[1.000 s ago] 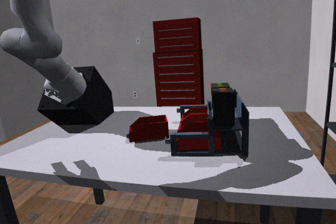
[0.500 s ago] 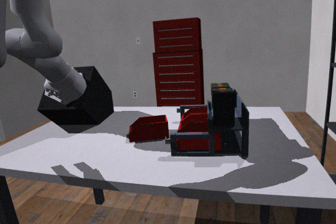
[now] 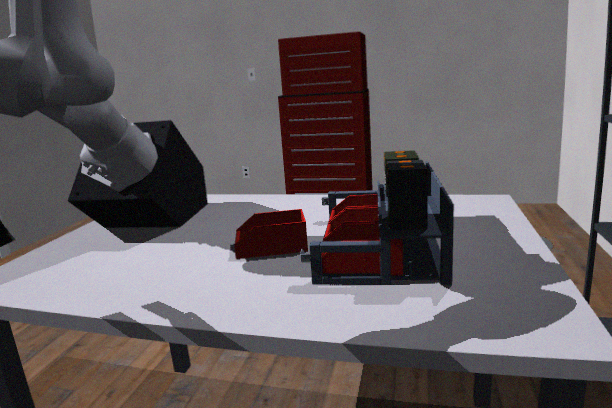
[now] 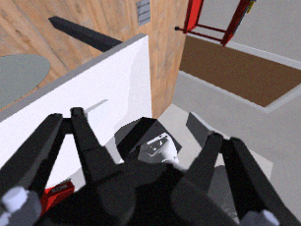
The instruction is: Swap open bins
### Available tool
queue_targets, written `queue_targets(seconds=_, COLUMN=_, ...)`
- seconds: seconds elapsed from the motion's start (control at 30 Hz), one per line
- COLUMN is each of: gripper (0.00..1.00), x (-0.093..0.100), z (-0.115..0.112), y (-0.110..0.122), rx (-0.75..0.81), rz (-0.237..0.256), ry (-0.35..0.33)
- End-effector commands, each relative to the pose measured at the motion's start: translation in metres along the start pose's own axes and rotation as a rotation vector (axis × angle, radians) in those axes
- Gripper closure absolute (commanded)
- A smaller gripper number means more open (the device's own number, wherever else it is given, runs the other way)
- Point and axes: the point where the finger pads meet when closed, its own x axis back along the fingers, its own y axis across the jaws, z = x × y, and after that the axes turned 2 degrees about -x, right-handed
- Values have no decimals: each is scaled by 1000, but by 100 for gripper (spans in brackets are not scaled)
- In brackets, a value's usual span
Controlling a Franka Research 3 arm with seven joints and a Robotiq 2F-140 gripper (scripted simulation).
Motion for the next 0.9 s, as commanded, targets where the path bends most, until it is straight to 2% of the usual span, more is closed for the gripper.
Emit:
queue_targets(seconds=0.0, gripper=0, x=18, z=-11, y=-35, rx=-104, rz=86, ry=33)
queue_targets(seconds=0.07, gripper=0, x=27, z=-20, y=-51, rx=-119, rz=125, ry=47)
queue_targets(seconds=0.13, gripper=0, x=27, z=-20, y=-51, rx=-119, rz=125, ry=47)
queue_targets(seconds=0.33, gripper=0, x=58, z=-54, y=-98, rx=-167, rz=250, ry=80)
queue_targets(seconds=0.5, gripper=0, x=85, z=-91, y=-137, rx=-208, rz=364, ry=92)
queue_targets(seconds=0.53, gripper=0, x=85, z=-91, y=-137, rx=-208, rz=364, ry=92)
queue_targets(seconds=0.63, gripper=0, x=101, z=-117, y=-159, rx=-233, rz=434, ry=91)
queue_targets(seconds=0.7, gripper=0, x=101, z=-117, y=-159, rx=-233, rz=434, ry=91)
queue_targets(seconds=0.87, gripper=0, x=126, z=-166, y=-191, rx=-274, rz=552, ry=76)
